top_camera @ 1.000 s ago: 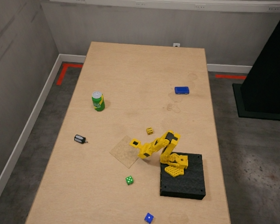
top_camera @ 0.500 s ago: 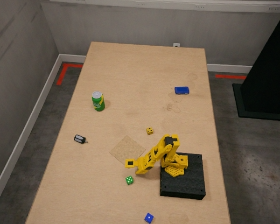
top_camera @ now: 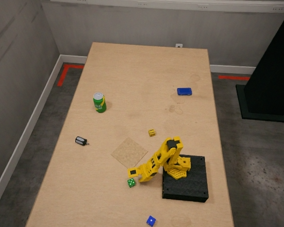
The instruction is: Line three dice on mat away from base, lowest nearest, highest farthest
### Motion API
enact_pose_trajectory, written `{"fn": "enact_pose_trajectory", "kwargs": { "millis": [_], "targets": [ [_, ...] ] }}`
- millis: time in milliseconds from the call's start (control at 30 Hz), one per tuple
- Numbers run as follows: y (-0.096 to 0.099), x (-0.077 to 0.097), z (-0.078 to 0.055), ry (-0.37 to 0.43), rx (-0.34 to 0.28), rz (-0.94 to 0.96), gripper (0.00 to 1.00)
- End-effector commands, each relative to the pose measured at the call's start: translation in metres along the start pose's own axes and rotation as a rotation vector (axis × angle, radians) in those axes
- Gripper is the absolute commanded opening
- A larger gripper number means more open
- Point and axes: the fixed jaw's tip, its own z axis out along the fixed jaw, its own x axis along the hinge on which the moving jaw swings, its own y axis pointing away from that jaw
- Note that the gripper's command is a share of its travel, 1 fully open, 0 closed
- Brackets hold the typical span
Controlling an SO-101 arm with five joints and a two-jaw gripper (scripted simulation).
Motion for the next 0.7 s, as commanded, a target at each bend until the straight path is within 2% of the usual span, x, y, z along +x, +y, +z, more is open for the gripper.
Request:
{"fn": "enact_pose_trajectory", "kwargs": {
  "millis": [0, 667],
  "targets": [
    [0.0020, -0.0030, -0.0006, -0.012, -0.006, -0.004, 0.35],
    [0.0028, -0.0104, 0.0033, 0.012, -0.002, -0.010, 0.35]
  ]
}}
